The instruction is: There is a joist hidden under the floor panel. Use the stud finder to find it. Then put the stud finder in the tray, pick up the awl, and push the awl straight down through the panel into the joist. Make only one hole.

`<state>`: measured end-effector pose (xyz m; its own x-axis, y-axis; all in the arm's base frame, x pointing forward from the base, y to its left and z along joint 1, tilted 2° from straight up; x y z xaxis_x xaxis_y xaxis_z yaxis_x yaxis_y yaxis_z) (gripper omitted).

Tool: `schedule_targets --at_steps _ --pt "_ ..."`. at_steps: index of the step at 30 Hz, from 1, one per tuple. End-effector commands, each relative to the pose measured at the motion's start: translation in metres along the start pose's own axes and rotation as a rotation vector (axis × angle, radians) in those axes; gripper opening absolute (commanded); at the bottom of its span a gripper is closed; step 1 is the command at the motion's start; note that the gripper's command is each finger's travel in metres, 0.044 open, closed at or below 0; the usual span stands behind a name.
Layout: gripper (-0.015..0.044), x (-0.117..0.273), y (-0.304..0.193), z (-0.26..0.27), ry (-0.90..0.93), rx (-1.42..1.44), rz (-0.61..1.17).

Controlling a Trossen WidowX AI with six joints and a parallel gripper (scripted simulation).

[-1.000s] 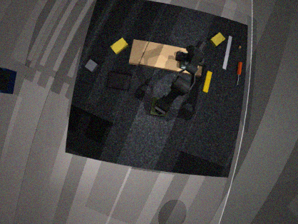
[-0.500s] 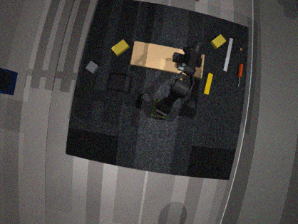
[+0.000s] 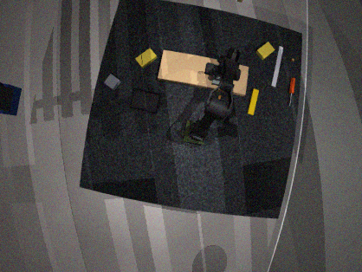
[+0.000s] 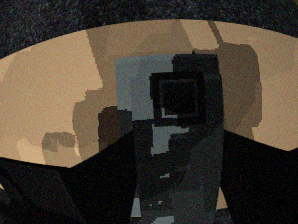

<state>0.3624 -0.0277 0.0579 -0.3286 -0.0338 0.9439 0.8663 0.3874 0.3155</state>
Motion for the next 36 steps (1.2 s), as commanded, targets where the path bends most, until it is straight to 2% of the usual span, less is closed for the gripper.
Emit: schedule_targets --at_steps 1,36 --pt "0.0 0.0 0.002 0.01 0.007 0.003 -0.001" --pt "0.0 0.0 0.018 0.071 0.012 0.001 -0.003"
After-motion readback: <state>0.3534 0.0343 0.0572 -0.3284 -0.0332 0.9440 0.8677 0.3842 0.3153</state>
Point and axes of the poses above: the point midway between the two fingers, 35 mm back from their tips, its own x axis back along the fingers, its own z axis across the jaws, y = z × x, the point moved 2 cm from there along x, back along the fingers, and after that the axes turned 15 degrees about x, right-handed, at the moved point
